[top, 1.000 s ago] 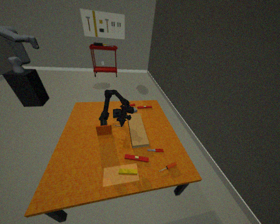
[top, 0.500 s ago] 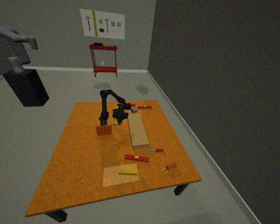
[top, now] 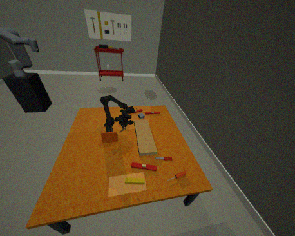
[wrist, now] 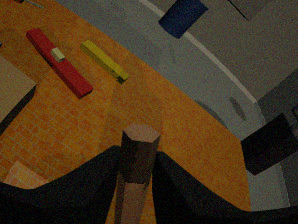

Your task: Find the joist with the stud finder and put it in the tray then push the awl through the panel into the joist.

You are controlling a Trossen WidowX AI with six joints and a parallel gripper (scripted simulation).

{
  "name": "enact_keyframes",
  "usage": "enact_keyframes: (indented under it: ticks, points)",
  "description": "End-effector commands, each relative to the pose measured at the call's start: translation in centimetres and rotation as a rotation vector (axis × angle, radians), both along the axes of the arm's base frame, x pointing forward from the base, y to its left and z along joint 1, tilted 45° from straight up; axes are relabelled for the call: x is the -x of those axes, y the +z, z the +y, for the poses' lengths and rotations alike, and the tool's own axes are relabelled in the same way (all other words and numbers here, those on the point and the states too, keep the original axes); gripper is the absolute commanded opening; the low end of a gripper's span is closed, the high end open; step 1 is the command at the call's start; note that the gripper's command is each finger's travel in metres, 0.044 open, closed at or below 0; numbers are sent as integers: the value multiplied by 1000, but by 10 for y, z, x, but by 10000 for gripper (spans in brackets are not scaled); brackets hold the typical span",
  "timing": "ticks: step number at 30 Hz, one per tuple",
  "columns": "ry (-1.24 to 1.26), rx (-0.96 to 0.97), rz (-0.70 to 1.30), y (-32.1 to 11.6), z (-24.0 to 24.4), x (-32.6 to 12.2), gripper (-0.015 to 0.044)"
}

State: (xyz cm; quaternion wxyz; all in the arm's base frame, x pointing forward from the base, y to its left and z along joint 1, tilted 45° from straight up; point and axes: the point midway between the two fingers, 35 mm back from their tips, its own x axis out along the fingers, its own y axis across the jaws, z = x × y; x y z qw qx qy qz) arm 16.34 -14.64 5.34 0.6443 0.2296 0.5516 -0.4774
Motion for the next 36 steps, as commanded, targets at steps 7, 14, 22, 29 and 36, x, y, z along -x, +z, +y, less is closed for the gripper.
enact_keyframes:
  ticks: [7,14,22,29,36]
  points:
    - [-214,209,-159,15,-9,14,0]
    - [-217,196,-155,20,-8,-1,0]
    - [-252,210,-174,31,-6,-36,0]
    - [-282,225,-193,38,-2,-68,0]
    - [-310,242,-215,42,7,-100,0]
